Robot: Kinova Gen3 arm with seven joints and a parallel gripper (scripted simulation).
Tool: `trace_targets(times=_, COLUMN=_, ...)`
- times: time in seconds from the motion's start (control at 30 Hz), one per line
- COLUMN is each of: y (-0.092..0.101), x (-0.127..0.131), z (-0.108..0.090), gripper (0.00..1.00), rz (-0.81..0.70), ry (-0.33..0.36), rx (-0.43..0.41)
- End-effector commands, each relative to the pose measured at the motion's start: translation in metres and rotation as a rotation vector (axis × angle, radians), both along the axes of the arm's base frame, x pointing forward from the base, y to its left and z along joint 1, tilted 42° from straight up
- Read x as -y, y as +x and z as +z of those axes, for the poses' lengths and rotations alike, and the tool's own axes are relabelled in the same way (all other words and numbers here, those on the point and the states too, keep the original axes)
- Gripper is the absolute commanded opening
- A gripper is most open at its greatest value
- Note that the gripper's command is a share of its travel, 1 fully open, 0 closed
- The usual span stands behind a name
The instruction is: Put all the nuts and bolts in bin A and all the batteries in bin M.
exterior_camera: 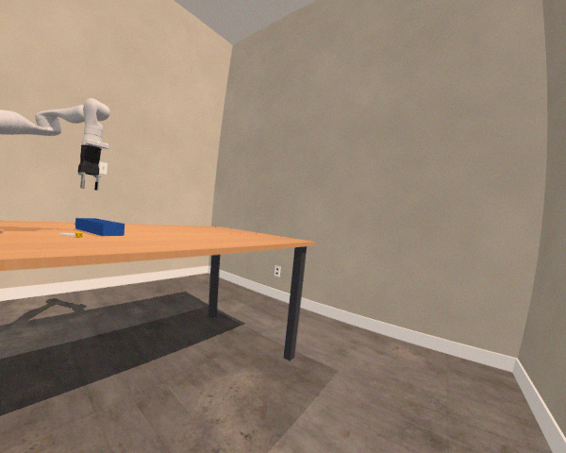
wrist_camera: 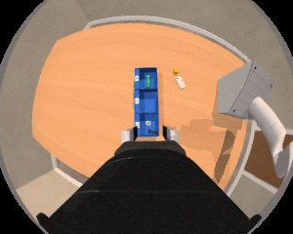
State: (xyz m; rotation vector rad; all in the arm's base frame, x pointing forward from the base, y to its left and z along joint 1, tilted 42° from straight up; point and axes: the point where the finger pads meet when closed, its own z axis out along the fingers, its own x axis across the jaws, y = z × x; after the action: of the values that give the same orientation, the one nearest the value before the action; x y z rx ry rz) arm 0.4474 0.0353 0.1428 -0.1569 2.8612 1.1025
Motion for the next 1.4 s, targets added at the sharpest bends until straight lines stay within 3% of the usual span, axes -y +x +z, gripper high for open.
trace_targets(times=0.0, y=0.001, x=0.011, z=0.011, gripper=1.00, rz=-0.008, ry=-0.001, rx=0.002)
trace_targets(times=0.17, y=0.000, x=0.024, z=0.025, gripper=1.00, rz=-0.008, ry=-0.002, rx=0.002)
trace_targets(times=1.37, y=0.002, x=0.022, z=0.022, gripper=1.00, rz=-0.004, ry=-0.002, rx=0.009)
